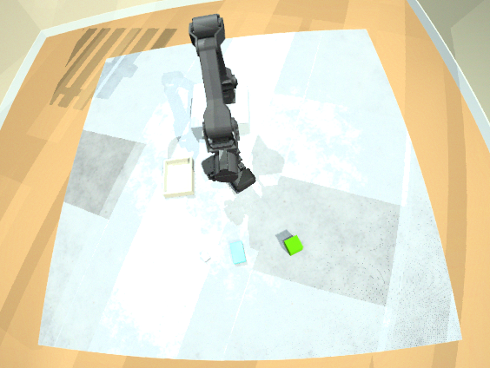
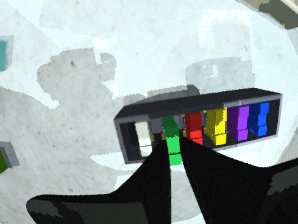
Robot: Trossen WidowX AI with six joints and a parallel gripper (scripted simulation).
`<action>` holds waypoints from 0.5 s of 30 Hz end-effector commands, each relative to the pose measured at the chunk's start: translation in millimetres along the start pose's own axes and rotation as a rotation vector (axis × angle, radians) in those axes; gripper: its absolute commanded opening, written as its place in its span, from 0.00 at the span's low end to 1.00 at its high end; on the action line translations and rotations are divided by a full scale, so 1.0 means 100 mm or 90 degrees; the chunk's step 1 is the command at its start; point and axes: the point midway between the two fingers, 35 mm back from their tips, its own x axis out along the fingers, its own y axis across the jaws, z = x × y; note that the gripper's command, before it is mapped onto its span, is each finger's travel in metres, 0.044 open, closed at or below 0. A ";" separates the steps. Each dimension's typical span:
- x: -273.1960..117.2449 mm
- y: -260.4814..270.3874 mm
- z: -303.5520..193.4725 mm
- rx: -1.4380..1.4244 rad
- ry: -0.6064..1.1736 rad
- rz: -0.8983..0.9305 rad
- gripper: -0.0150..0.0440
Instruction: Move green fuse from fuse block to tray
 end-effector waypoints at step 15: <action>-0.10 0.01 0.01 0.001 -0.002 0.001 0.25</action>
